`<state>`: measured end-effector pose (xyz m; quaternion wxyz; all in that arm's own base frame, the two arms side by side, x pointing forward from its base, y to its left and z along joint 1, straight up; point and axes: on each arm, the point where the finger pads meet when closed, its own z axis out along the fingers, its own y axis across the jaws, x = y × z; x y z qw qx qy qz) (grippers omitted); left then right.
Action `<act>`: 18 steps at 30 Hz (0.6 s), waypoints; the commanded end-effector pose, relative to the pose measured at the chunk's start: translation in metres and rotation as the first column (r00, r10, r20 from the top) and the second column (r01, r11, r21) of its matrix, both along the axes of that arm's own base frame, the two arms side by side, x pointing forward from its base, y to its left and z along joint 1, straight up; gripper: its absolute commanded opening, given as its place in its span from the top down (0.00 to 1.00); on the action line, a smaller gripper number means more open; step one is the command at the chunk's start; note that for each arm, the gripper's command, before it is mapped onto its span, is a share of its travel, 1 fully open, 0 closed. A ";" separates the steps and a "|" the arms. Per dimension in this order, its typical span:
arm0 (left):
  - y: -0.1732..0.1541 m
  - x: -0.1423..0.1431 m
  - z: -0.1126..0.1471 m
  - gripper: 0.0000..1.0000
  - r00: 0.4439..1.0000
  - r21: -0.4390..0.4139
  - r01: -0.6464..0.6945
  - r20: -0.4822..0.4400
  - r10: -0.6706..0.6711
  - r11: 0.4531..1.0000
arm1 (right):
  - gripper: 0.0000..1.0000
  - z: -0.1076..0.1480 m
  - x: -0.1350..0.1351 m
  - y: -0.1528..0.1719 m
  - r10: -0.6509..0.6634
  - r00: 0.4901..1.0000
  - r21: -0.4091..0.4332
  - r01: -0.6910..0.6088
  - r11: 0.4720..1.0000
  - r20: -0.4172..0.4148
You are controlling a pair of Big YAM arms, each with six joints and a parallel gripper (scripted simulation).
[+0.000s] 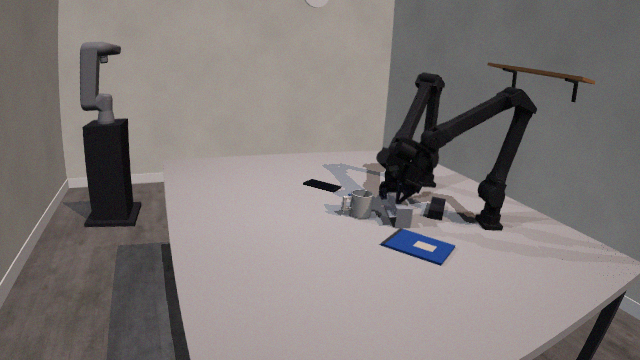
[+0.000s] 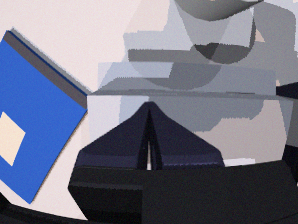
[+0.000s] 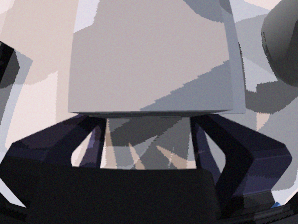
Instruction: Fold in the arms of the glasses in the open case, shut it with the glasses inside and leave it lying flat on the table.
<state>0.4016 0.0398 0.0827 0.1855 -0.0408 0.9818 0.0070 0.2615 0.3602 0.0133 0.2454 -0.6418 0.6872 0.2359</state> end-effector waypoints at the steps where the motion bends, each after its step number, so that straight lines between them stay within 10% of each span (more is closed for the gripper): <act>1: 0.003 -0.023 -0.049 1.00 0.994 -0.001 0.001 -0.110 -0.001 1.000 | 0.43 0.019 0.010 0.009 0.011 0.999 0.035 -0.013 0.999 0.043; 18: 0.003 -0.020 -0.047 1.00 0.995 0.002 0.000 -0.101 0.000 1.000 | 0.43 0.019 0.010 0.009 0.011 0.999 0.035 -0.013 0.999 0.043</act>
